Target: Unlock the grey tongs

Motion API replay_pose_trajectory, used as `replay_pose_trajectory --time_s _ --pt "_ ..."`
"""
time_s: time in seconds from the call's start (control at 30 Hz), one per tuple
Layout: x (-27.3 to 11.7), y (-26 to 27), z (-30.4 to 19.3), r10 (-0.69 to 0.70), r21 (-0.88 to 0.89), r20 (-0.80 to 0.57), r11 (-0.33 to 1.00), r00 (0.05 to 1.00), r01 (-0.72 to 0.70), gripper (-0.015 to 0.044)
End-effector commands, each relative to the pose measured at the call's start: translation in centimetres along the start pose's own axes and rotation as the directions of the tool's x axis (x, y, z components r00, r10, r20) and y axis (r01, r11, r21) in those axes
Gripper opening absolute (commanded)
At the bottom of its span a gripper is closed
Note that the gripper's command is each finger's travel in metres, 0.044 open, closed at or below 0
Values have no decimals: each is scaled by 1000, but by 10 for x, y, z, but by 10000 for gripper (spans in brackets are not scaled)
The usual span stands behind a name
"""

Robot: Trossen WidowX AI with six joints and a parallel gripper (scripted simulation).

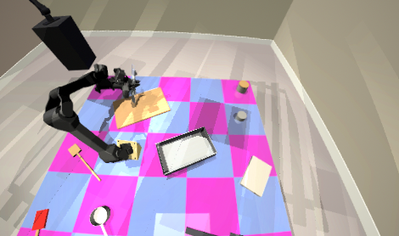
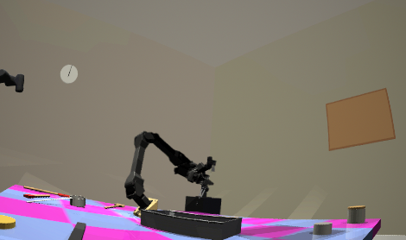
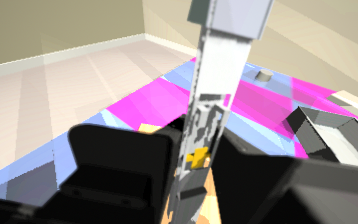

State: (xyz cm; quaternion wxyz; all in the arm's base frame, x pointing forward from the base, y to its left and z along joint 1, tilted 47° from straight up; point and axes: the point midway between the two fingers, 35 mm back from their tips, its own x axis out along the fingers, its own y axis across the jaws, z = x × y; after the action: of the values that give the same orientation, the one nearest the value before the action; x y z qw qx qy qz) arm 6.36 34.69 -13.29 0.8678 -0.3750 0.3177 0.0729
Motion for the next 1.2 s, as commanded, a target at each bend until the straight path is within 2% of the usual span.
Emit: replay_pose_trajectory --time_s 0.0,0.93,1.17 --pt "-2 0 3 2 12 14 1000 1000 -3 -150" --pt "-2 0 3 2 12 14 1000 1000 -3 -150" --pt "6 3 1 -6 -2 -67 1000 998 5 -150"
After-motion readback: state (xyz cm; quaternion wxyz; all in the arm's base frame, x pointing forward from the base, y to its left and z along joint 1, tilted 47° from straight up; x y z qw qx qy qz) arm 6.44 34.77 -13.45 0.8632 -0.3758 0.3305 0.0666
